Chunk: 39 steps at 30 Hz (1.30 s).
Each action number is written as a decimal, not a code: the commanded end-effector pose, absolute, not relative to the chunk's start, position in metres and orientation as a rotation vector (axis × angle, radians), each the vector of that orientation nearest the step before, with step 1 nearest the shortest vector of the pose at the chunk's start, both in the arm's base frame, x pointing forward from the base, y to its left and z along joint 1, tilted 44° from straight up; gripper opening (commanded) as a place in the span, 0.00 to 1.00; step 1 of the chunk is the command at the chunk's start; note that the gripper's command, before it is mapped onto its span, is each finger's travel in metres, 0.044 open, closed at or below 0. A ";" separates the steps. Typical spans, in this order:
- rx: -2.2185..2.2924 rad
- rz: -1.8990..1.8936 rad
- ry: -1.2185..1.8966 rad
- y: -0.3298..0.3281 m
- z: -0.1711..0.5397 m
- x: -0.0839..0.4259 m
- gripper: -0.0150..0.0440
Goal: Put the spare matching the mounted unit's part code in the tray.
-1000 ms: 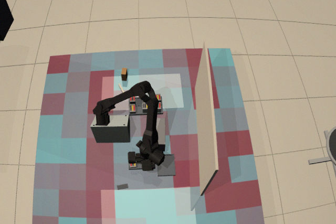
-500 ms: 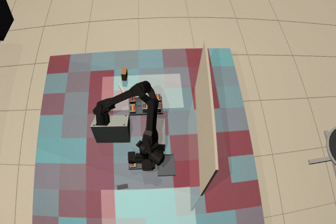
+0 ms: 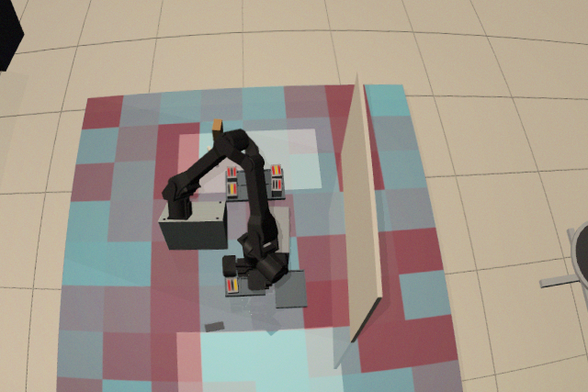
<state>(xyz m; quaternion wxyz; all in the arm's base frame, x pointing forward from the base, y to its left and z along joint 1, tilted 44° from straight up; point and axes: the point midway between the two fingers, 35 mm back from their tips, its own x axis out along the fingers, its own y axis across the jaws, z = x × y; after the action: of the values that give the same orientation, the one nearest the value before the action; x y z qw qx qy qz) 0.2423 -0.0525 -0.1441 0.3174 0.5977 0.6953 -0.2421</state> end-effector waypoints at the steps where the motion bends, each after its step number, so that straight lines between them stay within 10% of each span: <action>1: 1.570 -0.640 1.835 -0.058 -0.138 0.243 0.25; 39: 1.551 -0.636 1.847 -0.098 -0.097 0.340 0.25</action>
<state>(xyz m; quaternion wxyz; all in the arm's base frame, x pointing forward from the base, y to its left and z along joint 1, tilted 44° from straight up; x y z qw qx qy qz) 0.3299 -0.0999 -0.0968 0.3201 0.5870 0.7030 -0.2424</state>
